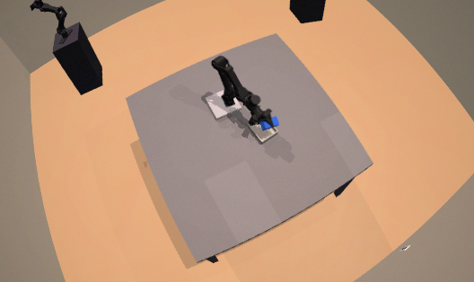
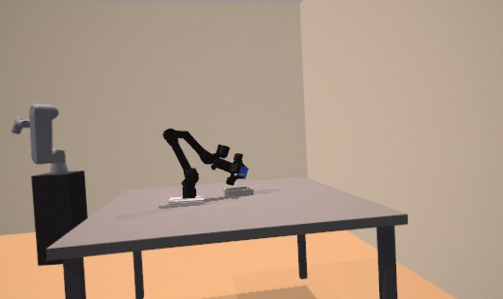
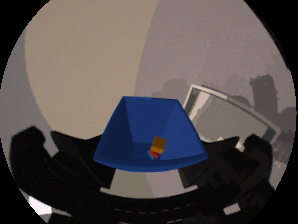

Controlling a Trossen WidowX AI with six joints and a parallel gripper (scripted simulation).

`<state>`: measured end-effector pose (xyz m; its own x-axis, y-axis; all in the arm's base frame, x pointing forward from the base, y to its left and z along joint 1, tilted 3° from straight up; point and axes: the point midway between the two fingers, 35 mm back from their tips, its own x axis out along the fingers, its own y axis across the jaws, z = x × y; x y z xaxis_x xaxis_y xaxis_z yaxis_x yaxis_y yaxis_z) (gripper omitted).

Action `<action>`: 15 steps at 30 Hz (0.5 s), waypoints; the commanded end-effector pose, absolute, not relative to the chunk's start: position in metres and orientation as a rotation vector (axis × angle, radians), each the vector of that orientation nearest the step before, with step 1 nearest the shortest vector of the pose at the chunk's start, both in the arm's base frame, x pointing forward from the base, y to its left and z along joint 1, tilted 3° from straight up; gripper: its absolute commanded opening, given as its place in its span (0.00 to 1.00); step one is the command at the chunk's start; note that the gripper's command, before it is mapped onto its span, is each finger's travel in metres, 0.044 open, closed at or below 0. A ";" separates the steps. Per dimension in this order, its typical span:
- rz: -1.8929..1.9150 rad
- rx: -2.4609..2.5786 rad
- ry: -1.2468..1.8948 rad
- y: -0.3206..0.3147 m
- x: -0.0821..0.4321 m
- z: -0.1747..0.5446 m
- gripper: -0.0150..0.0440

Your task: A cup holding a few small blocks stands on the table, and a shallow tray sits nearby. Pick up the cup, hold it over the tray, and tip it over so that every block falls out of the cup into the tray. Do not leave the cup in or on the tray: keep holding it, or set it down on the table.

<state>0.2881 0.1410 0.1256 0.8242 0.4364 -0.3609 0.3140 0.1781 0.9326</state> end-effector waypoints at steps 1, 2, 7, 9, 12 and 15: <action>0.067 1.511 0.658 0.141 0.289 0.126 0.25; 0.060 1.532 0.661 0.141 0.289 0.126 0.25; 0.024 1.637 0.673 0.141 0.289 0.126 0.25; 0.009 1.679 0.678 0.141 0.289 0.125 0.25; -0.013 1.742 0.685 0.142 0.289 0.125 0.25; -0.036 1.805 0.691 0.142 0.289 0.125 0.25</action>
